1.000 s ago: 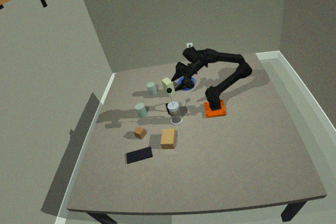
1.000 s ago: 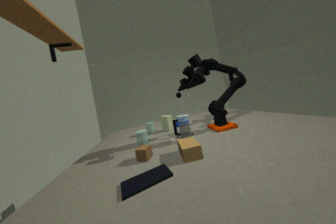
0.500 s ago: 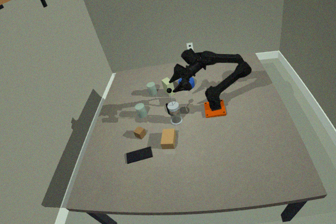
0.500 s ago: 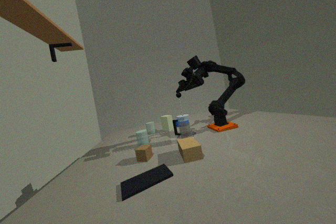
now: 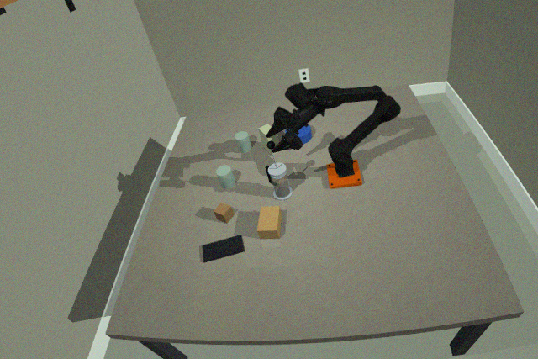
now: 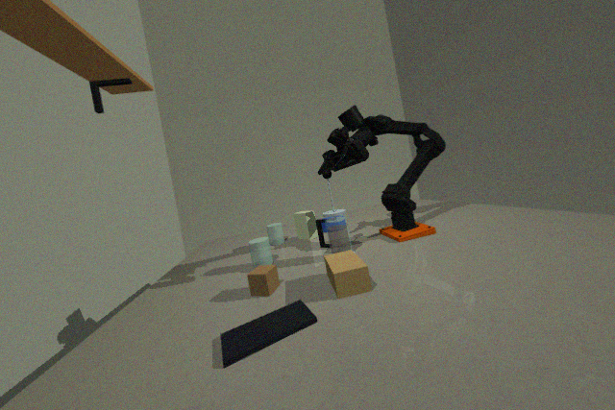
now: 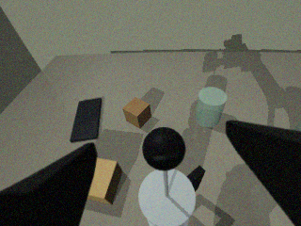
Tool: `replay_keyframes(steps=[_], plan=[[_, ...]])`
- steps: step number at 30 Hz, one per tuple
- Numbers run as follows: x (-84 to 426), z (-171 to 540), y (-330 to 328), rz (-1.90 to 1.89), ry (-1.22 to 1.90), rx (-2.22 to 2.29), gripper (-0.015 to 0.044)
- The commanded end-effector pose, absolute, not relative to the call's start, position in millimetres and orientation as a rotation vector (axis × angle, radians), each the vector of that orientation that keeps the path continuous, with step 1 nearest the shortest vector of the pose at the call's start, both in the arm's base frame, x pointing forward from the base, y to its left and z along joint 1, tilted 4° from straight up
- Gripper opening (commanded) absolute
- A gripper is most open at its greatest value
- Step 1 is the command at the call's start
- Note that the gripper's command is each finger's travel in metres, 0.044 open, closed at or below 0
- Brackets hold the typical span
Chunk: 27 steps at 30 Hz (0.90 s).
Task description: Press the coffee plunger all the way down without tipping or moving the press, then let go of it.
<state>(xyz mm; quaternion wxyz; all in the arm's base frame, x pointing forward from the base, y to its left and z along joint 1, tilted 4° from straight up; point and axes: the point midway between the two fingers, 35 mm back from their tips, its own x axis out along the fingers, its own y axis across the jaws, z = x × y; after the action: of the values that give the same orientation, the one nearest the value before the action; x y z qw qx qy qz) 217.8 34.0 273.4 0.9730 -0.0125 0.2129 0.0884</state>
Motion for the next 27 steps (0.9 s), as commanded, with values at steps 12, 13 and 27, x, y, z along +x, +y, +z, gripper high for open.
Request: replay_keyframes(steps=[12,13,27], plan=[[221.0,268.9,34.0,0.173,0.439,-0.022,0.0118],[221.0,268.9,34.0,0.173,0.439,-0.022,0.0116],[222.1,262.2,34.2,0.173,0.439,-0.022,0.0116]])
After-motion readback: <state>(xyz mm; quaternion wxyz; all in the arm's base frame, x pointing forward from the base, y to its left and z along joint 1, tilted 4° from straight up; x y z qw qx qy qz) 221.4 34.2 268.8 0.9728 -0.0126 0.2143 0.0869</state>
